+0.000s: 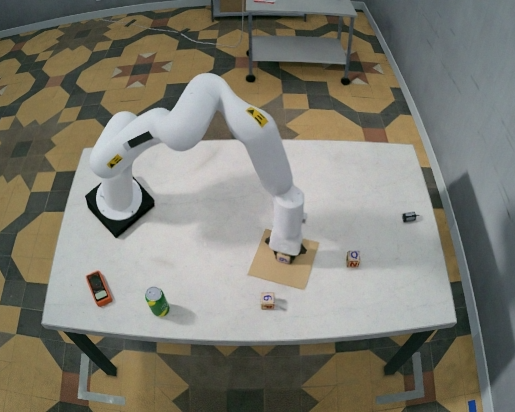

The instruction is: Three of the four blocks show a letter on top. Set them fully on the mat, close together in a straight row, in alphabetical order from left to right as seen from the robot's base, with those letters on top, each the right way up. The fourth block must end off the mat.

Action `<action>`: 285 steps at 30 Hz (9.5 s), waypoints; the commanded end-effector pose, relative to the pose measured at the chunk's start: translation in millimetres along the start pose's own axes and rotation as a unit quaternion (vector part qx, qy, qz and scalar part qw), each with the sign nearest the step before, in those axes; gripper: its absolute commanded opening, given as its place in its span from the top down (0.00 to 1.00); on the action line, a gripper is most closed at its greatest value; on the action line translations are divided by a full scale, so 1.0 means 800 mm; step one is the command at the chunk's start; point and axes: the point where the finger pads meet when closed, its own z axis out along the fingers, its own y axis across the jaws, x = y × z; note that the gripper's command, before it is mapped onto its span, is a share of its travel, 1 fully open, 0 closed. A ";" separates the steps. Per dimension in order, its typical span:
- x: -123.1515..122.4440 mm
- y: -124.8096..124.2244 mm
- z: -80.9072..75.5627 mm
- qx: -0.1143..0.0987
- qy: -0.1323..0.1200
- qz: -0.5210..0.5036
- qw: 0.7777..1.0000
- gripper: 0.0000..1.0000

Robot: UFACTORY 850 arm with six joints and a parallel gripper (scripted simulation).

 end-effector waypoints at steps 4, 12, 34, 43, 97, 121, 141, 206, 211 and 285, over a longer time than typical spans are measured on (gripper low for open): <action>0.000 0.001 -0.001 -0.001 0.000 0.000 1.000 0.56; 0.000 0.001 -0.001 -0.001 0.000 0.000 1.000 0.56; 0.000 0.001 0.002 -0.001 0.000 0.000 1.000 0.56; 0.000 0.001 0.004 -0.001 0.000 0.000 1.000 0.56; 0.000 0.001 0.004 -0.001 0.000 0.000 1.000 0.35; 0.000 0.001 -0.058 -0.001 0.000 0.000 1.000 0.35; 0.000 0.001 -0.109 -0.001 0.000 0.000 1.000 0.00; 0.061 0.272 -0.118 -0.004 -0.002 0.533 0.846 0.00; 0.070 0.289 -0.120 -0.002 0.000 0.583 0.813 0.00; 0.073 0.294 -0.068 -0.001 0.001 0.594 0.805 0.13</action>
